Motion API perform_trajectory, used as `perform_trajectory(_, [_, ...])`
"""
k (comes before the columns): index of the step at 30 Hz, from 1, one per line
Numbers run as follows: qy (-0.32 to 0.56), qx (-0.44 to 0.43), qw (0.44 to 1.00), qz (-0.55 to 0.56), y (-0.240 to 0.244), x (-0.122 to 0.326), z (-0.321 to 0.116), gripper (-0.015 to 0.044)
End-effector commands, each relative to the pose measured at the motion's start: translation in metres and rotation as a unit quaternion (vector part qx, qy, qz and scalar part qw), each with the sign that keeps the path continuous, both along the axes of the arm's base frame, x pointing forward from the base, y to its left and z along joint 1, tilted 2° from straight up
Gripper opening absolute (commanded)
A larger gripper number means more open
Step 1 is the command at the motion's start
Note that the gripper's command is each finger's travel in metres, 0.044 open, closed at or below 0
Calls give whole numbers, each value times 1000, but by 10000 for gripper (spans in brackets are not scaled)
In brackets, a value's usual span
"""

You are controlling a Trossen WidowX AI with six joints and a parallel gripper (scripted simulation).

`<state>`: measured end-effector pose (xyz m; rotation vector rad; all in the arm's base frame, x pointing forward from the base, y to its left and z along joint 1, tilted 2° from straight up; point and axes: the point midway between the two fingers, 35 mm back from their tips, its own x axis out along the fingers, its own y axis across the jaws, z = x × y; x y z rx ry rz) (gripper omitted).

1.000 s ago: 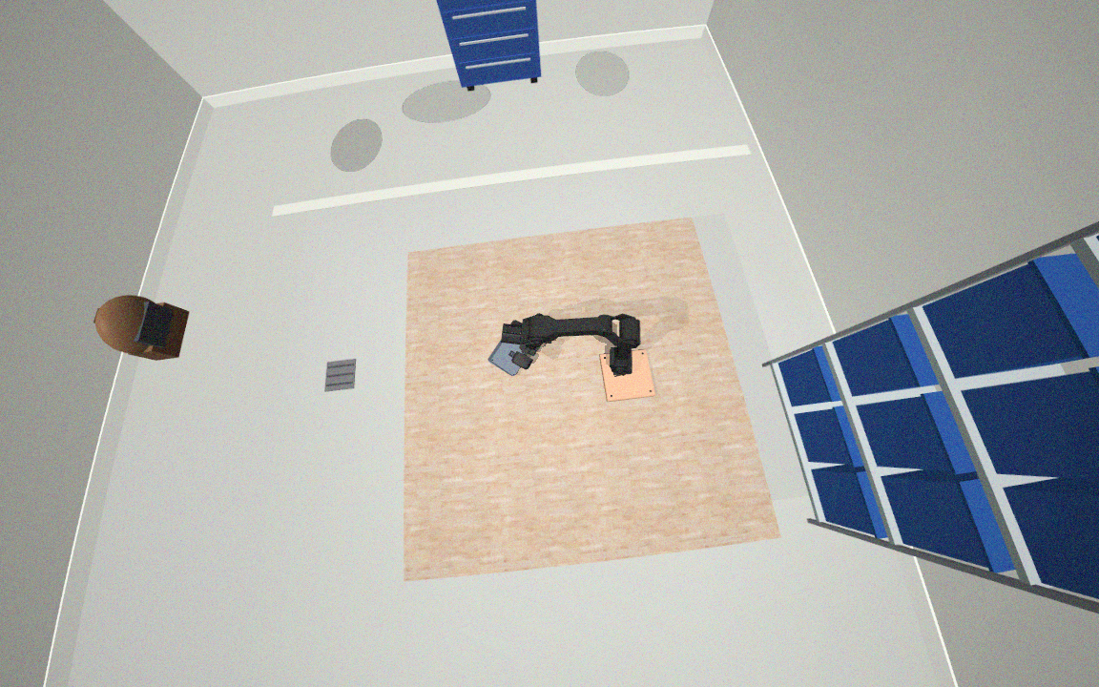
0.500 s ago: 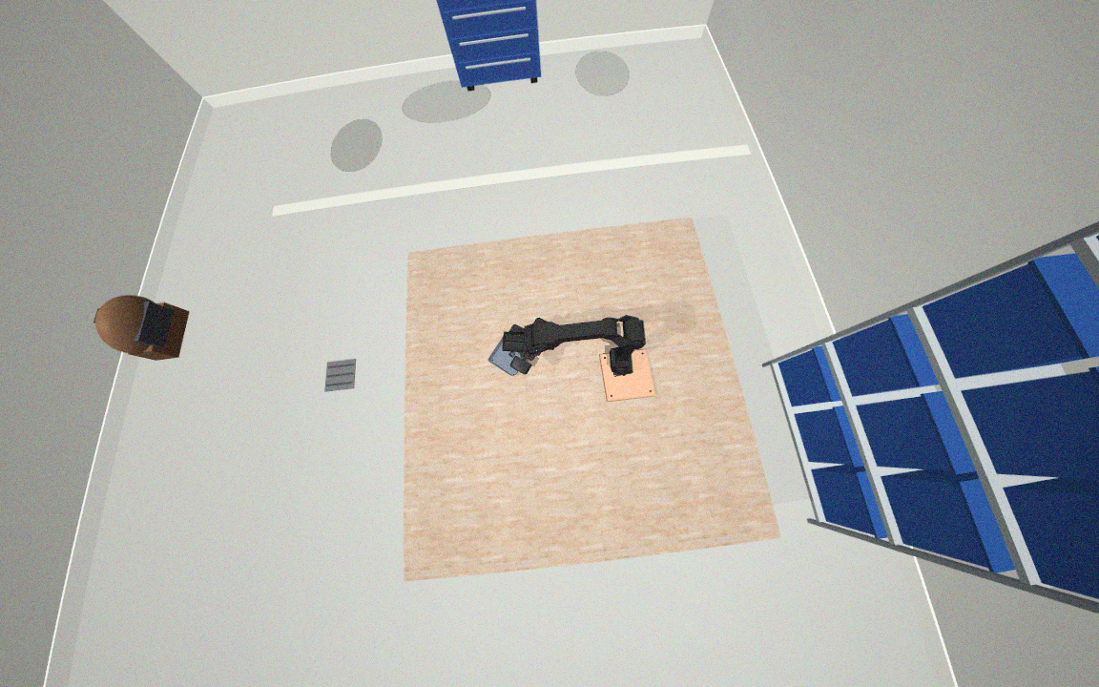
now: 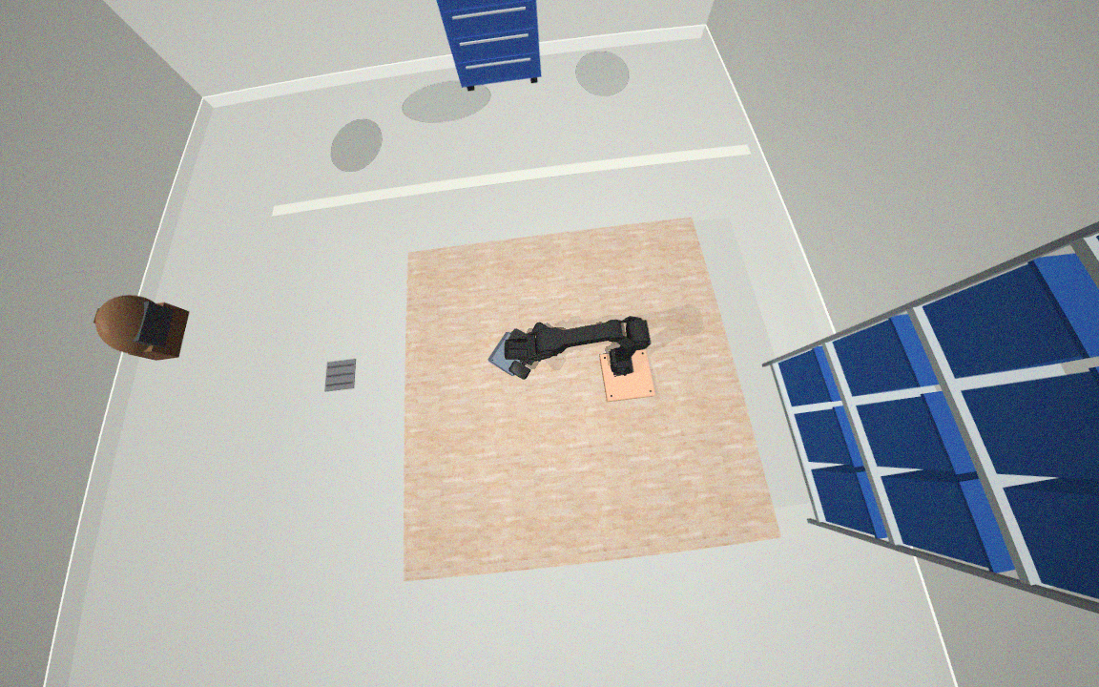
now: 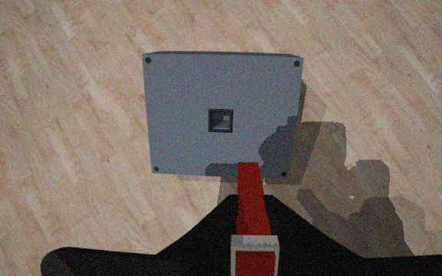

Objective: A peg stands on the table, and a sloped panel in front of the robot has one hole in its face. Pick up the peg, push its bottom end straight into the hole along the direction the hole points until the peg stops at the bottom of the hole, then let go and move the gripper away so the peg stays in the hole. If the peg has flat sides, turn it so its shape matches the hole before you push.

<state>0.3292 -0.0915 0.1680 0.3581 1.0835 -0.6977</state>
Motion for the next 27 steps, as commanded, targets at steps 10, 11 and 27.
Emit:
perform_trajectory(10, [-21, -10, 1000, -6, 4, 7, -4, 0])
perform_trajectory(11, [-22, -11, 1000, -6, 3, 8, -5, 0])
perform_trajectory(27, [-45, -19, 999, -9, -2, 24, -27, 0])
